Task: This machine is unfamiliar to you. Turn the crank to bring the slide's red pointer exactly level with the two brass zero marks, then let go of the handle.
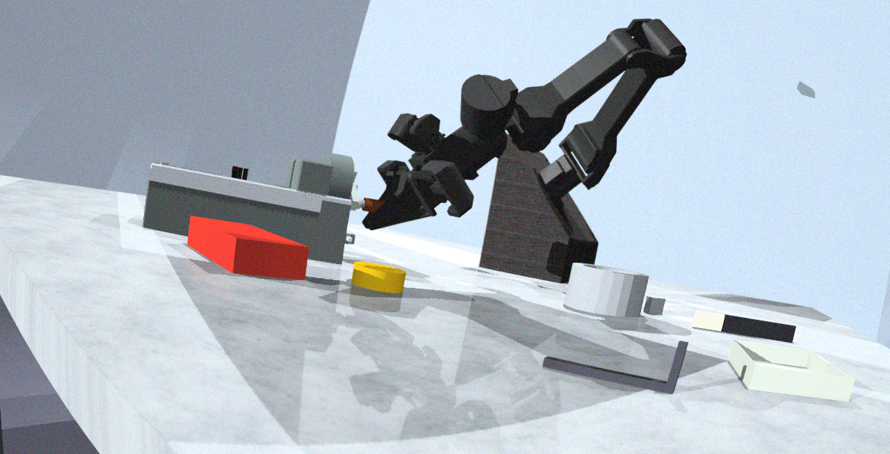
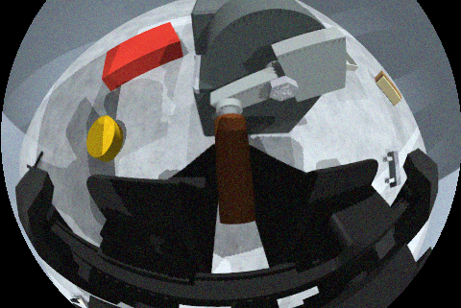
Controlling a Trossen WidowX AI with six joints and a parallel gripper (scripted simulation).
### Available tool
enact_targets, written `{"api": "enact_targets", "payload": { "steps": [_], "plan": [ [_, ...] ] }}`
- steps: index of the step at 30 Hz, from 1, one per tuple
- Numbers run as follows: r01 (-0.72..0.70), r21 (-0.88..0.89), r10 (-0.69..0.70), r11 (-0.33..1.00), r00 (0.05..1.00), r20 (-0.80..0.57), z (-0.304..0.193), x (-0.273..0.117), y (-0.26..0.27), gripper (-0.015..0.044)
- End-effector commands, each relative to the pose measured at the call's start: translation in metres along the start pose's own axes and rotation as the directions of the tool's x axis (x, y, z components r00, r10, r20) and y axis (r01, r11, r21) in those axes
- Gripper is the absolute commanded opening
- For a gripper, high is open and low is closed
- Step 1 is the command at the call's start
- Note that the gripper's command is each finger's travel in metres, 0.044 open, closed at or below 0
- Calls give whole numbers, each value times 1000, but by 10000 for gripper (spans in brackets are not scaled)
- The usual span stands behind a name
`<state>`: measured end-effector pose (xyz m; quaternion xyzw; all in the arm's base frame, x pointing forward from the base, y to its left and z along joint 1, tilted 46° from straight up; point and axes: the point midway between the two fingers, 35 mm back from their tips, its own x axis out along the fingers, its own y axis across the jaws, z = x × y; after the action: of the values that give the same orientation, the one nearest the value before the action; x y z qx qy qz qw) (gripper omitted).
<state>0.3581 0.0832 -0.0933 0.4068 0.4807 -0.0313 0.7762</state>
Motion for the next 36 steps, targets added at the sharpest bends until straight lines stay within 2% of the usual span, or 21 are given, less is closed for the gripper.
{"api": "enact_targets", "payload": {
  "steps": [1, 36],
  "plan": [
    [-12, -4, 12, 1000, 1000, 6, 6, -6, 5, 0],
    [-12, -5, 12, 1000, 1000, 7, 12, -12, 6, 0]
  ]
}}
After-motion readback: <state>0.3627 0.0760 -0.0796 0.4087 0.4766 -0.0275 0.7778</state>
